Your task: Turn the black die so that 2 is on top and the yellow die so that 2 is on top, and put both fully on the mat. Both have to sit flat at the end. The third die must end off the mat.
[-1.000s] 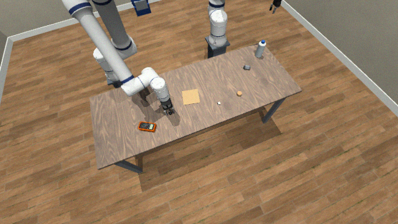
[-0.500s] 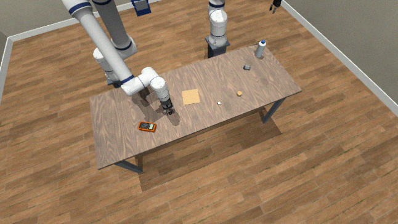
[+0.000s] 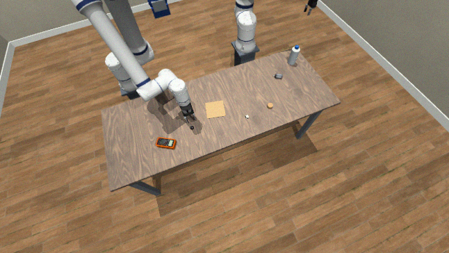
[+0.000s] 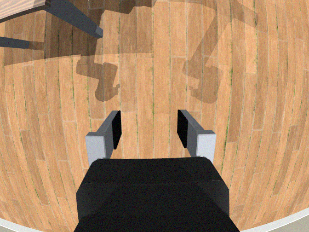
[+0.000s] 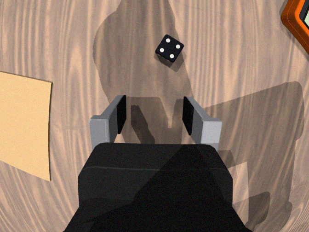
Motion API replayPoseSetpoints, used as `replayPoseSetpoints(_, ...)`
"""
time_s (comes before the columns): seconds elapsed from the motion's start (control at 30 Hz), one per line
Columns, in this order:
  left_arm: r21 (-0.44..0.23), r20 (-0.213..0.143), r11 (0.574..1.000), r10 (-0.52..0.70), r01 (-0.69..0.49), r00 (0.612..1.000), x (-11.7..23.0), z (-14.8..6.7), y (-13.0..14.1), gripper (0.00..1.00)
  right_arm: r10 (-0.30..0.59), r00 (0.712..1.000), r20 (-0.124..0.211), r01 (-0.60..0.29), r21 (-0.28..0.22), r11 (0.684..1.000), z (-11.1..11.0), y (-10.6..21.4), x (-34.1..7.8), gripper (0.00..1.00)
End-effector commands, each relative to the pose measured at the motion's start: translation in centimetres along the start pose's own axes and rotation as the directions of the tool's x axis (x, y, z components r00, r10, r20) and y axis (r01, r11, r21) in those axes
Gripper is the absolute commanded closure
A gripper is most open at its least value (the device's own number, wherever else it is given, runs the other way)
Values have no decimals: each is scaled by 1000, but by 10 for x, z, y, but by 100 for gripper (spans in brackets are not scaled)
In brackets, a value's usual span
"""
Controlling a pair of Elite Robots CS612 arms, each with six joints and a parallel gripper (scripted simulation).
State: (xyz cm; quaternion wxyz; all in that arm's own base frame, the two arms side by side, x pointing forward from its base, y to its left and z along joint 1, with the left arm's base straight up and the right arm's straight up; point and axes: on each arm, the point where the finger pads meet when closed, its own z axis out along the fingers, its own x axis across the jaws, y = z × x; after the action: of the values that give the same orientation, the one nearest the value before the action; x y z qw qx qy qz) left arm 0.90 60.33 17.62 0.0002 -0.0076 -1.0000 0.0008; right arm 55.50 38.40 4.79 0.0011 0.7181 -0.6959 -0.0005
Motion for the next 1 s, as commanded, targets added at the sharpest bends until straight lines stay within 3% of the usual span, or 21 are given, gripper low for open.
replayPoseSetpoints(0.0, -2, 0, 1000, 0, 0, 1000, 0, -1, 1, 0, 0, 1000, 1, 0, 2, 1000, -2, 23, -4, 0)
replayPoseSetpoints(0.5, -2, 0, 1000, 0, 0, 1000, 0, -1, 1, 0, 0, 1000, 1, 0, 2, 1000, -1, 135, -25, 0)
replayPoseSetpoints(0.97, -2, 0, 1000, 0, 0, 1000, 0, -1, 1, 0, 0, 1000, 1, 0, 2, 1000, -1, 153, -28, 0)
